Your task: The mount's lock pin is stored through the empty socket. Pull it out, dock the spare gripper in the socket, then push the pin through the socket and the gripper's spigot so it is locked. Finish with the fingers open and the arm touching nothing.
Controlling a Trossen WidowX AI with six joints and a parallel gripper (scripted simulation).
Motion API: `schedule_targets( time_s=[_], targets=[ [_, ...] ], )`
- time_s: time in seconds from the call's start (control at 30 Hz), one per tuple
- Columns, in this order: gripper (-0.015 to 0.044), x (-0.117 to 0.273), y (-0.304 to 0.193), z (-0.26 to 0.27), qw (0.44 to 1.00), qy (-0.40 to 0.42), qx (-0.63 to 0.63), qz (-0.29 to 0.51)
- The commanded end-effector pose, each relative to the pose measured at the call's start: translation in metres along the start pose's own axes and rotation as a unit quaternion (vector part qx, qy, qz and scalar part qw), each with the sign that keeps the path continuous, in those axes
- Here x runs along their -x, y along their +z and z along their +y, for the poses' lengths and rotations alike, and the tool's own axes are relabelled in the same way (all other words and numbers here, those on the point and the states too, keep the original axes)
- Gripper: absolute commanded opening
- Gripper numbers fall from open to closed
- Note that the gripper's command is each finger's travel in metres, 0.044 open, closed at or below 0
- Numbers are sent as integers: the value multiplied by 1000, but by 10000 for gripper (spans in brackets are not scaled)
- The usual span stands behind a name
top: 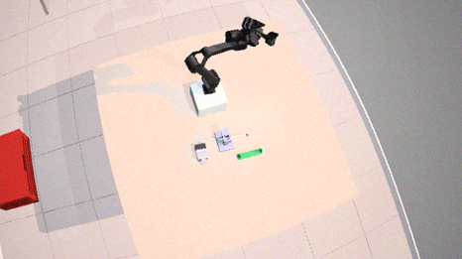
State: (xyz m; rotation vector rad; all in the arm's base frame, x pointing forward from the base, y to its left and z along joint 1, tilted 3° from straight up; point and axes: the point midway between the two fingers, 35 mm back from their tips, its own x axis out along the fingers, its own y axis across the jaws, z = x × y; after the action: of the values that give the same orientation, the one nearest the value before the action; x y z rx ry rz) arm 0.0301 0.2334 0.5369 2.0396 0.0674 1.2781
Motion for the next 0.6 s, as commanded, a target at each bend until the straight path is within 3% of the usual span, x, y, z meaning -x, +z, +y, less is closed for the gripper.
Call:
schedule_targets(
  time_s=[0.0, 0.1, 0.27, 0.57],
  targets=[
    [374, 0, 0, -1, 1000, -1, 4, 1],
    [300, -5, -4, -13, 998, -12, 64, 13],
    [300, -21, -9, -67, 957, -58, 277, 62],
    [300, -33, 28, -179, 770, -174, 590, 170]
  ],
)
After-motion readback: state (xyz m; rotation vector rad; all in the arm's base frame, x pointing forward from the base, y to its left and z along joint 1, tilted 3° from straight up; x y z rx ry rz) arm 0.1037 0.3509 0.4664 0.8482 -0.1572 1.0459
